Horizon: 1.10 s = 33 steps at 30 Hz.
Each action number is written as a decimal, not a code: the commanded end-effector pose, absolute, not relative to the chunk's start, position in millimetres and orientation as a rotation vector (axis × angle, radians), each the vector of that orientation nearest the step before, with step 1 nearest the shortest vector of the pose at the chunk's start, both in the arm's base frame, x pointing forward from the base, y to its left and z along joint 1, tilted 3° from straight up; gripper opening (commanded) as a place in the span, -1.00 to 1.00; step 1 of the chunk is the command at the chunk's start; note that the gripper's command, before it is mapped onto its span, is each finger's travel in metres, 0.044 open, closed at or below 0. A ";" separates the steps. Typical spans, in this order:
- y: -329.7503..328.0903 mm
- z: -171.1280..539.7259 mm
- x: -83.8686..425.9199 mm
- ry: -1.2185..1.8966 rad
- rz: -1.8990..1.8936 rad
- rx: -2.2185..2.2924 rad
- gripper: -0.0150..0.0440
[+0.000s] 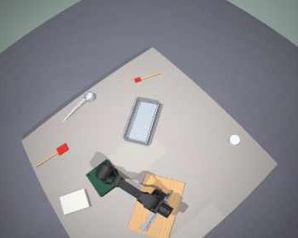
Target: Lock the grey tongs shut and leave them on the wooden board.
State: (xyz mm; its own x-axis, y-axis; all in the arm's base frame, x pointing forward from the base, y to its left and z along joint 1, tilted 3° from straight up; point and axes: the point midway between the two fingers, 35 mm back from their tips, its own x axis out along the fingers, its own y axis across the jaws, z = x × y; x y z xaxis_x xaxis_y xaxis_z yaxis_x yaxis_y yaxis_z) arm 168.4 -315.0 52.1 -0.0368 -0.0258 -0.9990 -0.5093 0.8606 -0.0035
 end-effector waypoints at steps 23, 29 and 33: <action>-206.2 174.8 279.5 1.551 0.413 -0.436 1.00; -204.9 197.7 278.5 1.548 0.411 -0.442 1.00; -204.9 197.7 278.5 1.548 0.411 -0.442 1.00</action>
State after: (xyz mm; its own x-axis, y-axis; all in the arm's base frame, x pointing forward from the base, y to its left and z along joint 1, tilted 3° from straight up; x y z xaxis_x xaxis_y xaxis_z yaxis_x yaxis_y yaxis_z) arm 278.5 -205.2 195.0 -0.0126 -0.0239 -0.9996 -0.5204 0.8538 -0.0139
